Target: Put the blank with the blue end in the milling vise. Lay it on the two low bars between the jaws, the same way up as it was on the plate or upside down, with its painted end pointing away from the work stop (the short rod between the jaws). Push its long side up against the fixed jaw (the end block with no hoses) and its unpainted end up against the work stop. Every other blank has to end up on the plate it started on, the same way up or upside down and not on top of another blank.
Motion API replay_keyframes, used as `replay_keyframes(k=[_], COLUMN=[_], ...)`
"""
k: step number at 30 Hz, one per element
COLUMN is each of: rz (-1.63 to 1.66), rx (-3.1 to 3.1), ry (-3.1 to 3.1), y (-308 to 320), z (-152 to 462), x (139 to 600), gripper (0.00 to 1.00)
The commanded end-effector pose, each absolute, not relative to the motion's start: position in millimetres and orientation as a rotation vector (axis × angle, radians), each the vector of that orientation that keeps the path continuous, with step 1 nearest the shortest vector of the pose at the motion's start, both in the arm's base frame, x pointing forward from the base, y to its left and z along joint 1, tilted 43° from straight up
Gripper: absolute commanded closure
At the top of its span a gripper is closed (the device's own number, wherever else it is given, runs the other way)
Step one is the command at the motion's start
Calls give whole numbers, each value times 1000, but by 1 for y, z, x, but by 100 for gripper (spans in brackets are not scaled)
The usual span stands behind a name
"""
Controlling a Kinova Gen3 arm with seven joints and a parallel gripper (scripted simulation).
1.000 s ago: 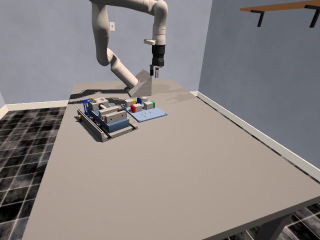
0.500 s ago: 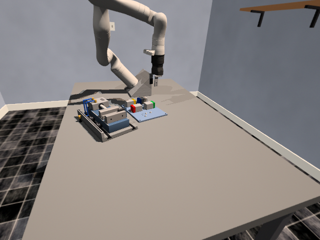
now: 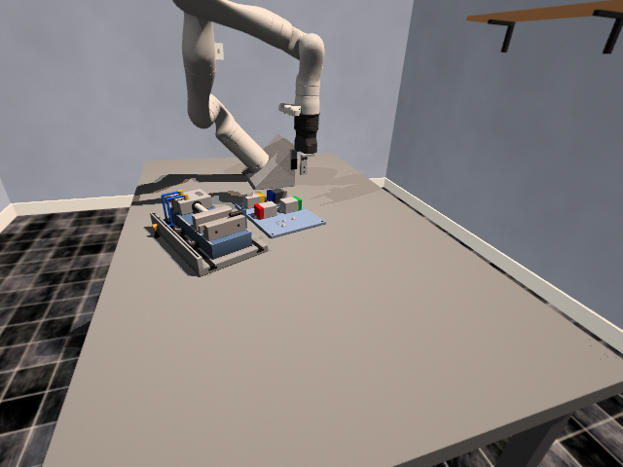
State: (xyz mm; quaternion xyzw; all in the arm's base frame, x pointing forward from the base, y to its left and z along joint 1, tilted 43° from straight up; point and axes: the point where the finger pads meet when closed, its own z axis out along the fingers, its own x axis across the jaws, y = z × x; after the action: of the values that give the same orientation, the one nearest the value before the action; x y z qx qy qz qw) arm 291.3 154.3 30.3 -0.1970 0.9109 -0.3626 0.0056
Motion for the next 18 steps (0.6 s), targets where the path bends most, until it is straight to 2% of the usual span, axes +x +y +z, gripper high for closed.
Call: replay_keyframes(k=[1,18], rz=[-1140,-1140], rx=[-618,-618], ry=[2853,2853], y=[152,158], z=[29,35], x=[291,289], gripper=[0,0])
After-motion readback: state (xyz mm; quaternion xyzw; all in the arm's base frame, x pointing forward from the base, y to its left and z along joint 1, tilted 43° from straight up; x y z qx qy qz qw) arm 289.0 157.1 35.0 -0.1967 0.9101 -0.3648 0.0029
